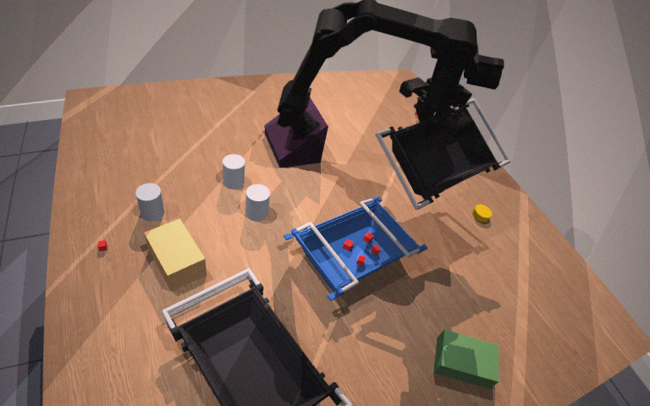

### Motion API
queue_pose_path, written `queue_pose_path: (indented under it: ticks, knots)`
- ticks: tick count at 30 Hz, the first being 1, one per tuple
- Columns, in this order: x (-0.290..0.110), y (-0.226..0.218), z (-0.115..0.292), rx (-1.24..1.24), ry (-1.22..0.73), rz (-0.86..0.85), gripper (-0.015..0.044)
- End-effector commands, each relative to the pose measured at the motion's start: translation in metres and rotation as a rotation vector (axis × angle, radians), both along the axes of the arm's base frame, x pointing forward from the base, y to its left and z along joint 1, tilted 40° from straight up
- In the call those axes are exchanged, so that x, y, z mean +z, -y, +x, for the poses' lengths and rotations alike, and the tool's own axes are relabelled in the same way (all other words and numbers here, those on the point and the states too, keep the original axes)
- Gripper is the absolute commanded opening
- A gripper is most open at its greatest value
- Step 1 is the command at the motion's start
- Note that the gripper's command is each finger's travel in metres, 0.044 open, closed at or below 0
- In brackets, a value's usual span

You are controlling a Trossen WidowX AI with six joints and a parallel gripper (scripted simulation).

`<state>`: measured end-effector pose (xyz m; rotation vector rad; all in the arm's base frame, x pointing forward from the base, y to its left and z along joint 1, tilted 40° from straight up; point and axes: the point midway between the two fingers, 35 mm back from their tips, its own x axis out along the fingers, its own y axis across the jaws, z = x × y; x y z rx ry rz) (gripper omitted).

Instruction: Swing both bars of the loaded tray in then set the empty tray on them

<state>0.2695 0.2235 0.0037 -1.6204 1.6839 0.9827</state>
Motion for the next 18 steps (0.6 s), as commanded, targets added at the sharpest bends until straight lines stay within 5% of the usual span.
queue_pose_path:
  ticks: [1, 18]
  knots:
    - [0.015, 0.013, 0.013, 0.016, 0.019, 0.005, 0.0]
    - [0.055, 0.091, 0.054, 0.027, 0.016, -0.029, 0.0]
